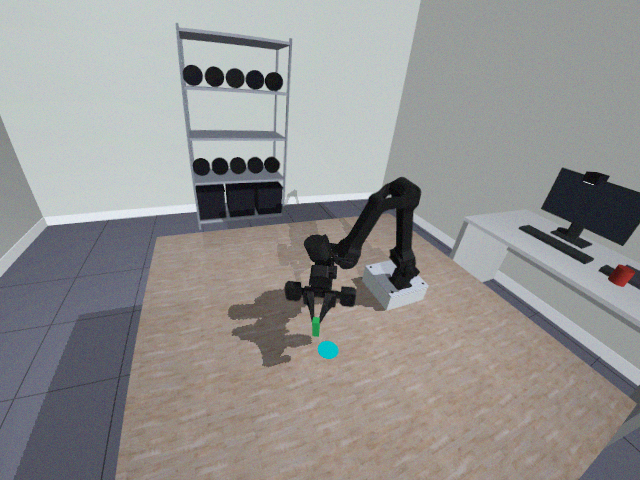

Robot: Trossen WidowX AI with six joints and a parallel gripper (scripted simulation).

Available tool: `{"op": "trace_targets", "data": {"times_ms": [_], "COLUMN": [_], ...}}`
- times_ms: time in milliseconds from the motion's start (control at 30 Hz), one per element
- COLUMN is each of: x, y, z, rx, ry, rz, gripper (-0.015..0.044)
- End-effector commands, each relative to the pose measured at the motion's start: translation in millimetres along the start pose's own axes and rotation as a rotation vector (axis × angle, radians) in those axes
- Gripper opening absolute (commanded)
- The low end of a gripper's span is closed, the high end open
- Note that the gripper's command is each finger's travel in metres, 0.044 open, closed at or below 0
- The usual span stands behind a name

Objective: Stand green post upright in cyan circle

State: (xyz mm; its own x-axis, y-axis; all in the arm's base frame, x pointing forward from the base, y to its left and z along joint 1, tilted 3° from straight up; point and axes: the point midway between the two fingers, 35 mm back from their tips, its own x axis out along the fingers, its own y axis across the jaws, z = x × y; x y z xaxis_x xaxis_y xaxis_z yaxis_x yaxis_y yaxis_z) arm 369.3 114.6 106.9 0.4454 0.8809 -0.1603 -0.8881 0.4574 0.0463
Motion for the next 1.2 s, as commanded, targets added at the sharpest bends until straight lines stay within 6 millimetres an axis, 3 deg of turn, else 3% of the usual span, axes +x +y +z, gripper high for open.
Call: {"op": "trace_targets", "data": {"times_ms": [0,1167], "x": [-3.5,-31.9], "y": [3.9,35.5], "z": [-0.6,0.5], "rx": [0.001,-0.073], "ry": [-0.014,-0.114], "rz": [0.013,0.100], "gripper": [0.0023,0.0023]}}
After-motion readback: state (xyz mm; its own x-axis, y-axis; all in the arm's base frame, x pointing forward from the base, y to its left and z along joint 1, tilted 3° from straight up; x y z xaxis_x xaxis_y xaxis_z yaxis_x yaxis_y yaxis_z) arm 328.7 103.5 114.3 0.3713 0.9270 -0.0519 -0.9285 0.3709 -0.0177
